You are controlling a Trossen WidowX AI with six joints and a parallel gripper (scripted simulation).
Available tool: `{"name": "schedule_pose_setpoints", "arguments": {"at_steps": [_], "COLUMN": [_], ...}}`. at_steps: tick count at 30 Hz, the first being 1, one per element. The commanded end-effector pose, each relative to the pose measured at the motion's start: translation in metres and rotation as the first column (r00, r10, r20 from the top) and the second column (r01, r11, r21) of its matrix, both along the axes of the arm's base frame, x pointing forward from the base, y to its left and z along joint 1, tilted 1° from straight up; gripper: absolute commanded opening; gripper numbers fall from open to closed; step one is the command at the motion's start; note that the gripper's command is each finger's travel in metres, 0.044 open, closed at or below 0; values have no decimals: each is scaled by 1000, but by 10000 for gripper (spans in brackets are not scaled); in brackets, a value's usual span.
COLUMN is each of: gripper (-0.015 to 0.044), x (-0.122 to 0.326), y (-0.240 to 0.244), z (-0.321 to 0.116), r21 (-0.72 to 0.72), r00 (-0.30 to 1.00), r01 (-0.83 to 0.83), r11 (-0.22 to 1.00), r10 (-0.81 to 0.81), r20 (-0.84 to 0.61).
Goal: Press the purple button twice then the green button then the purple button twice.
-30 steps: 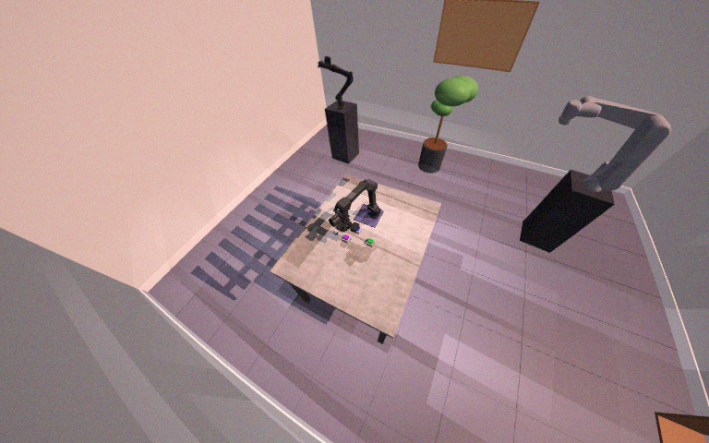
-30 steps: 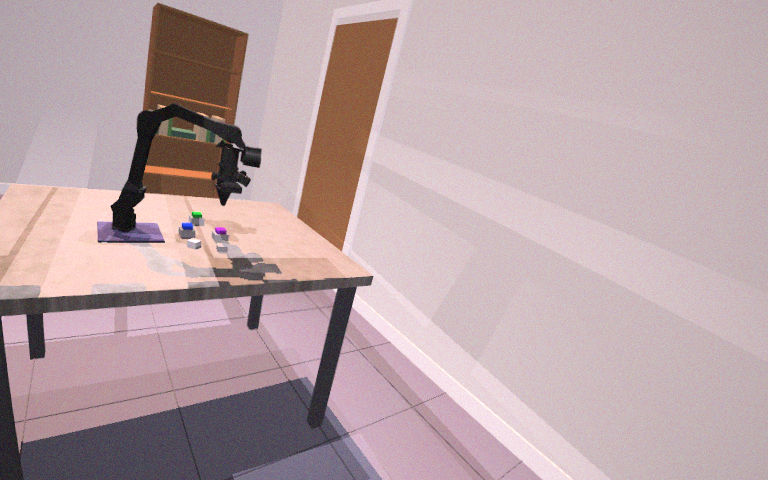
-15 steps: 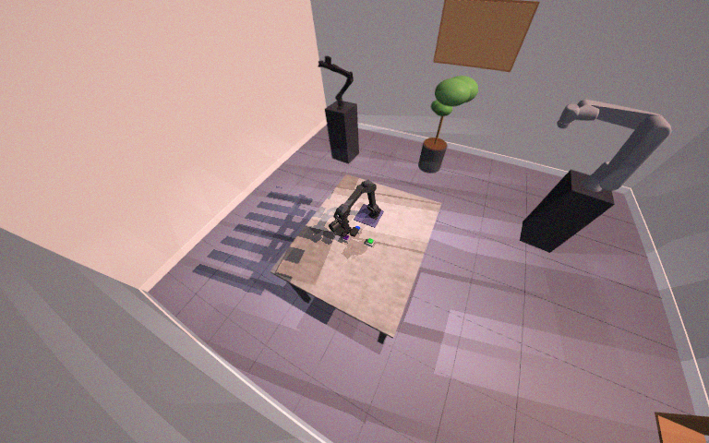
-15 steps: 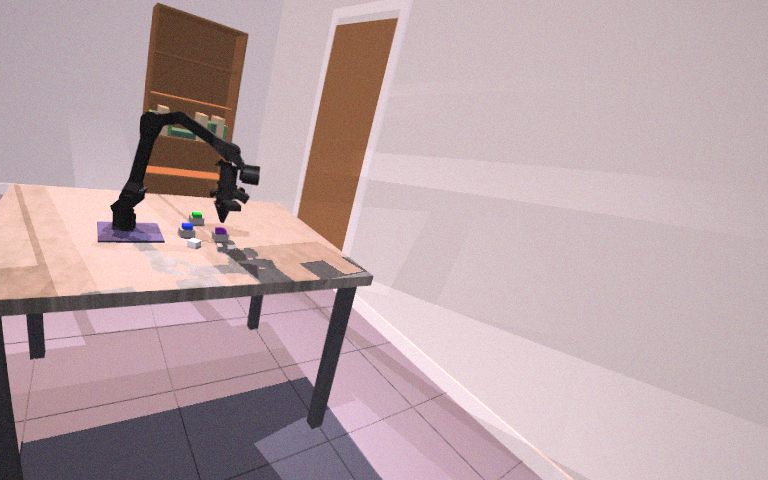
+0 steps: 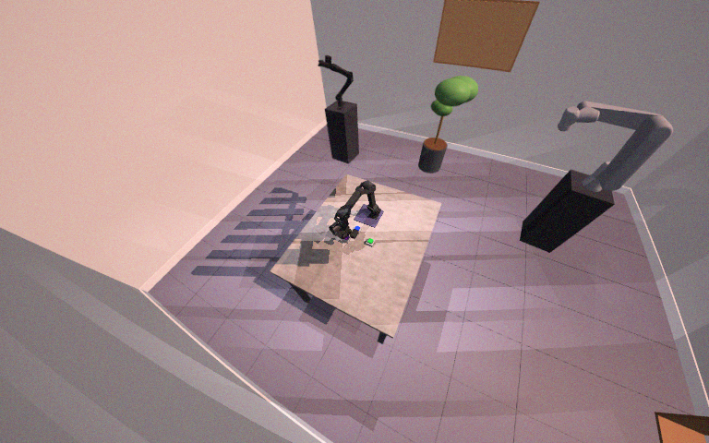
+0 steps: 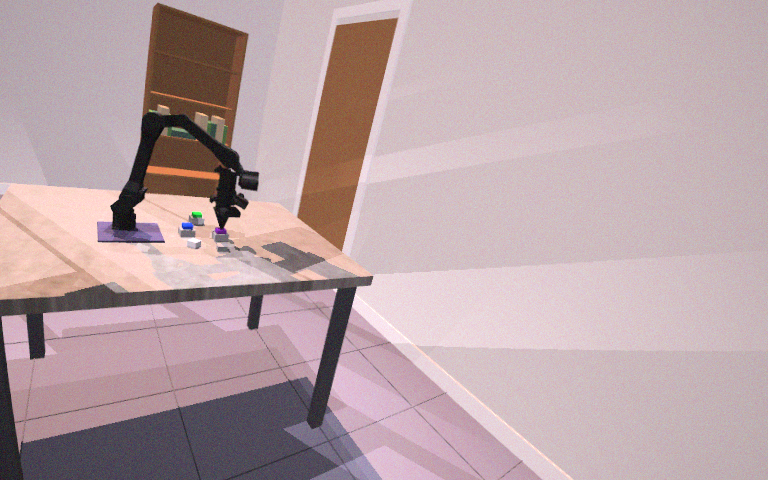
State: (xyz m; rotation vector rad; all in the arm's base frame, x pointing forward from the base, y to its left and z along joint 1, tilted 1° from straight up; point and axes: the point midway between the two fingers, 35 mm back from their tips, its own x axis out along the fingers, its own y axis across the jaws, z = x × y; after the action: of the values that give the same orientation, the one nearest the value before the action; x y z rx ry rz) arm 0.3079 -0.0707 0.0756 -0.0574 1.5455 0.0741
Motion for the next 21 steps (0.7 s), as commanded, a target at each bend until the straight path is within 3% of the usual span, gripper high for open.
{"name": "schedule_pose_setpoints", "arguments": {"at_steps": [1,21], "gripper": [20,20], "x": [-2,-2], "y": [0,0], "z": [-7,-10], "r21": [-1,-1], "r00": [1000,1000], "r01": [-2,-2], "r11": [1000,1000], "r10": [2,2], "r20": [-7,-7]}}
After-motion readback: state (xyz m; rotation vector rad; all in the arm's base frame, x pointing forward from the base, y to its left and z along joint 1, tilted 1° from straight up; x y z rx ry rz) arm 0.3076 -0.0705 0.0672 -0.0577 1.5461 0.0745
